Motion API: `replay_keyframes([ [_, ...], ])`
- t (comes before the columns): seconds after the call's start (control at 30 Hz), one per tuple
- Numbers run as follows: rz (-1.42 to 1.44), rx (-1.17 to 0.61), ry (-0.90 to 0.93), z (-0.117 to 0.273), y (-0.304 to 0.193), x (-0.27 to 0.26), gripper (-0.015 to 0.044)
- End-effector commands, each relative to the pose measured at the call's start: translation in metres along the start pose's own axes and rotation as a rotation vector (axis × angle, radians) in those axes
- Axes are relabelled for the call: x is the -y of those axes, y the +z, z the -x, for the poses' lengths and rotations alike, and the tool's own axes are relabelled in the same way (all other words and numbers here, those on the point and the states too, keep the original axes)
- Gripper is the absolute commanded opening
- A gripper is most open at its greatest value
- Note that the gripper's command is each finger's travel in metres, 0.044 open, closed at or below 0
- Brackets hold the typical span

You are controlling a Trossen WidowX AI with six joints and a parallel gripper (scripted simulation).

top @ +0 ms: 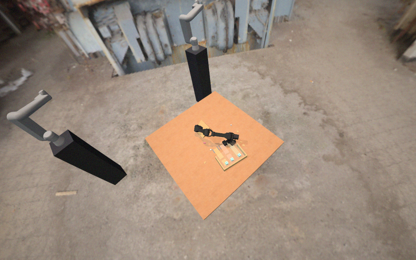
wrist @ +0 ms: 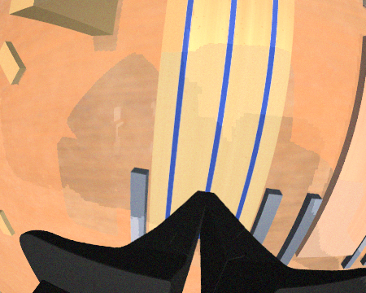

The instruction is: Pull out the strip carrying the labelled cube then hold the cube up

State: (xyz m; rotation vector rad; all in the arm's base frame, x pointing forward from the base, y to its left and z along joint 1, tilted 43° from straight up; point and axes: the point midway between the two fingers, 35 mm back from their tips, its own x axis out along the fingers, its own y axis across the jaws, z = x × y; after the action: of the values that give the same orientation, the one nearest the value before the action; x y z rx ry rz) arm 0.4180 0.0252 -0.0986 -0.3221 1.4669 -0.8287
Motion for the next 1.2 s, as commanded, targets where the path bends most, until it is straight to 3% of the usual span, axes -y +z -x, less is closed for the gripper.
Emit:
replay_keyframes([
  [0.0,0.003,0.003,-0.002,-0.0001,0.0006,0.0004,0.0000],
  [1.17,0.003,0.003,-0.002,-0.0034,0.0006,0.0005,0.0000],
])
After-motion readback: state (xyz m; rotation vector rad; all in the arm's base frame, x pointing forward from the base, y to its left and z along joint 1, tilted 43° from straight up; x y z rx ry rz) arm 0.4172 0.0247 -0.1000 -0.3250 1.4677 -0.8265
